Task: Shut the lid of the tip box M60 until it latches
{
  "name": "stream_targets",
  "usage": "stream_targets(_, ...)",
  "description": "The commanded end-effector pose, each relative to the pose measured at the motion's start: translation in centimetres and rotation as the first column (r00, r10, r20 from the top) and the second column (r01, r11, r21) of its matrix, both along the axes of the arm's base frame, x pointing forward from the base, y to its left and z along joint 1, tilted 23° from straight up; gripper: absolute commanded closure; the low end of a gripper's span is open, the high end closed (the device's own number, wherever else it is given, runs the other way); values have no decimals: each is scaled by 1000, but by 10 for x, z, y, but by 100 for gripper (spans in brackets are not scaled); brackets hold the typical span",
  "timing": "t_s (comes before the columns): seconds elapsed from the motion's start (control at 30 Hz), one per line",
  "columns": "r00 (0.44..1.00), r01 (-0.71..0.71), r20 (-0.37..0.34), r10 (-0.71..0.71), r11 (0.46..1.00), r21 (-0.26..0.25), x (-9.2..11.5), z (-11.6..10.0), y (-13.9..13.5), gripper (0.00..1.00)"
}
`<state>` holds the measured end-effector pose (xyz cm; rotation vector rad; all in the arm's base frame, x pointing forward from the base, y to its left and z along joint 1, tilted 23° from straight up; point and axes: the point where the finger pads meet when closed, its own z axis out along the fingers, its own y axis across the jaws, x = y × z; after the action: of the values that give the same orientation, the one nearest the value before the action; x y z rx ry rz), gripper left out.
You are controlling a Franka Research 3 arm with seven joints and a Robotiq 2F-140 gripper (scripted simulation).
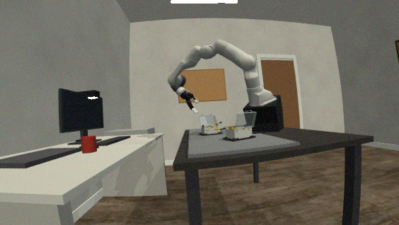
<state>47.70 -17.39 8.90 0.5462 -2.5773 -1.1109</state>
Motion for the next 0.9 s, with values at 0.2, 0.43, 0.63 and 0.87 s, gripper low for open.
stream_targets(0.2,1000,0,0,0,1000,0,0,0,0,0)
stream_targets(0.43,1000,0,0,0,1000,0,0,0,0,0)
stream_targets(0.63,995,-63,76,61,998,19,2,10,11,0)
stream_targets(0.87,977,-140,167,132,990,36,5,33,35,0)
